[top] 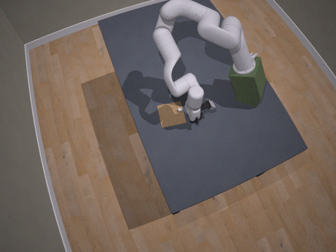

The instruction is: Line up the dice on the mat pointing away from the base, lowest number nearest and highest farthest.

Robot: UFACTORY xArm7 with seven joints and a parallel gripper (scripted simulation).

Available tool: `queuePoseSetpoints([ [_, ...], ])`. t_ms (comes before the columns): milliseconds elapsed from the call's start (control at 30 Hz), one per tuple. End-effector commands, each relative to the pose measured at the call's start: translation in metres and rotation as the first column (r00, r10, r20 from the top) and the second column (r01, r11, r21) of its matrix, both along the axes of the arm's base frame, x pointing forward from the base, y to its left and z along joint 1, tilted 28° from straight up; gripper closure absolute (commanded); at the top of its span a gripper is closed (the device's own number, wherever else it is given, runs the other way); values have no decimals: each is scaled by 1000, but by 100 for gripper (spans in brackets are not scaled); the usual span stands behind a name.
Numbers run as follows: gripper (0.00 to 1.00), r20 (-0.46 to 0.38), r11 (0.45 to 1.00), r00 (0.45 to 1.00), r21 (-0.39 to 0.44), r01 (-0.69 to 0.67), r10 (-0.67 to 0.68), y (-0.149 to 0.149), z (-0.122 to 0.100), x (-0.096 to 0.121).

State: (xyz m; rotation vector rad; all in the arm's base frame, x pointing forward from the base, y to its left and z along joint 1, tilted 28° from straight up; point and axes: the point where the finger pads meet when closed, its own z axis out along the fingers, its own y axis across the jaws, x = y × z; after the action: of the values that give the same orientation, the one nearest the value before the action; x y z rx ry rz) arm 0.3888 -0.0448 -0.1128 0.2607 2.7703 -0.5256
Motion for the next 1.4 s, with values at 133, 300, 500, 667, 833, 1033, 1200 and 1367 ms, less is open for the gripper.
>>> queuePoseSetpoints([
  [133, 64, 1, 1000, 1000, 1, -2, 2, 1, 1, 1],
  [300, 64, 1, 1000, 1000, 1, -2, 2, 1, 1, 1],
  [500, 64, 1, 1000, 1000, 1, -2, 2, 1, 1, 1],
  [667, 64, 1, 1000, 1000, 1, -2, 2, 1, 1, 1],
  [833, 85, 1, 1000, 1000, 1, -2, 2, 1, 1, 1],
  [1033, 85, 1, 1000, 1000, 1, -2, 2, 1, 1, 1],
  [1200, 85, 1, 1000, 1000, 1, -2, 2, 1, 1, 1],
  [1367, 85, 1, 1000, 1000, 1, -2, 2, 1, 1, 1],
])
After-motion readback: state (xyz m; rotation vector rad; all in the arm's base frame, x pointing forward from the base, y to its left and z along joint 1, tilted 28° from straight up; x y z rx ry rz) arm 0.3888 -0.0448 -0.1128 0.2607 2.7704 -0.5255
